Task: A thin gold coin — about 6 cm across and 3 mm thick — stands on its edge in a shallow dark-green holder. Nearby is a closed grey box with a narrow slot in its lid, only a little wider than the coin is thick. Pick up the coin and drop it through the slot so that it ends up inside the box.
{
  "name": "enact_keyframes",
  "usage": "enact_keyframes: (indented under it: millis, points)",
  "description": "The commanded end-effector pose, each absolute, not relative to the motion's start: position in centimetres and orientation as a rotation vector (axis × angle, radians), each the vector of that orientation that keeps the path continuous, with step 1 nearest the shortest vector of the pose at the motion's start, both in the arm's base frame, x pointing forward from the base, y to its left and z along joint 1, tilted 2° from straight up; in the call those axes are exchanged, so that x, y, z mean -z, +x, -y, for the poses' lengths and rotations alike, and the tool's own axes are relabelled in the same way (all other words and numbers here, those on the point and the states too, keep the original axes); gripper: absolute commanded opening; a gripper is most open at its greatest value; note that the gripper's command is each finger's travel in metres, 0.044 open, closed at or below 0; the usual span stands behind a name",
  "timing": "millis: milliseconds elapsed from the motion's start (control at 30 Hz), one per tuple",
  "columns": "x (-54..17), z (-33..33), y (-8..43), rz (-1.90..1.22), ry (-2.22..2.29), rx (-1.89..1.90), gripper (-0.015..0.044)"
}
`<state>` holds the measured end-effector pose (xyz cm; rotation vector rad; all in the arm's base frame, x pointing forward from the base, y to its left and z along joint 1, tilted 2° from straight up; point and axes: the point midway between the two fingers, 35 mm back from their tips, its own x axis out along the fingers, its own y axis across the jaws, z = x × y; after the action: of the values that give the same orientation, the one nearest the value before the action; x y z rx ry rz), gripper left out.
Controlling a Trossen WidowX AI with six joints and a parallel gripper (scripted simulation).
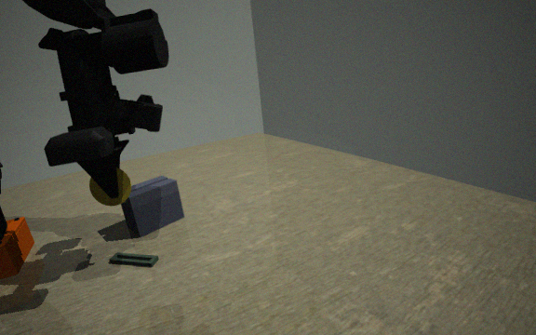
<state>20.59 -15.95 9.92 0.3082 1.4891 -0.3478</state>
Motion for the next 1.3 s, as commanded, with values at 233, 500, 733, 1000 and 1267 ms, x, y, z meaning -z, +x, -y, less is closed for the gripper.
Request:
enact_keyframes:
  millis: [233, 500, 733, 1000, 1267]
  points:
    - [-10.2, 16.0, 20.9, -1.517, 0.023, 0.079, 0.0]
    - [-10.2, 16.0, 21.1, -1.519, -0.13, -0.067, 0.0]
    - [-10.2, 15.2, 21.9, -1.518, -0.129, -0.068, 0.0]
    - [-10.3, 13.7, 23.2, -1.517, -0.128, -0.069, 0.0]
    - [-10.3, 12.1, 24.5, -1.516, -0.127, -0.07, 0.0]
